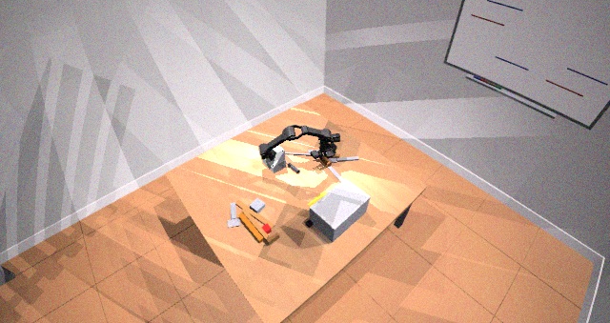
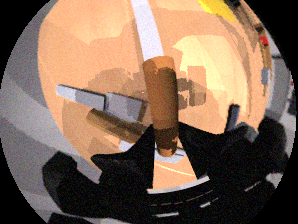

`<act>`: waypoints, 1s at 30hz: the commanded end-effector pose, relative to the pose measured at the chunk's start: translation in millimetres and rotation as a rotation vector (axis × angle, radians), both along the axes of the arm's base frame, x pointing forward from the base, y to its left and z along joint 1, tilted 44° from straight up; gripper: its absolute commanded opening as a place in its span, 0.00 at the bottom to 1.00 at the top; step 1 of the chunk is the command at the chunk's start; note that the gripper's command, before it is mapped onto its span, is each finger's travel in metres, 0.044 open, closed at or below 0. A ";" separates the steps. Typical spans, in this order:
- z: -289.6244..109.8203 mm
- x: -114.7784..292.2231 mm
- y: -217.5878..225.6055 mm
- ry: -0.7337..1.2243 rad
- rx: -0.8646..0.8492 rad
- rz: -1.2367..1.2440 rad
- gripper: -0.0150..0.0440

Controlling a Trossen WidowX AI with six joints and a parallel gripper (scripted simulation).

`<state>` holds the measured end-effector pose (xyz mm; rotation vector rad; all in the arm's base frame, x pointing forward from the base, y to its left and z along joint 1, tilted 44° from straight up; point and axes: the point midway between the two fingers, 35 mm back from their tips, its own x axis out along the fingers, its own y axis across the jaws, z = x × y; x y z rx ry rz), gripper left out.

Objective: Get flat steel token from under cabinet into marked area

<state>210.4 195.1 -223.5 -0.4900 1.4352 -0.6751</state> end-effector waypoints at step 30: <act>1.2 2.6 3.1 -0.190 0.011 -0.186 0.25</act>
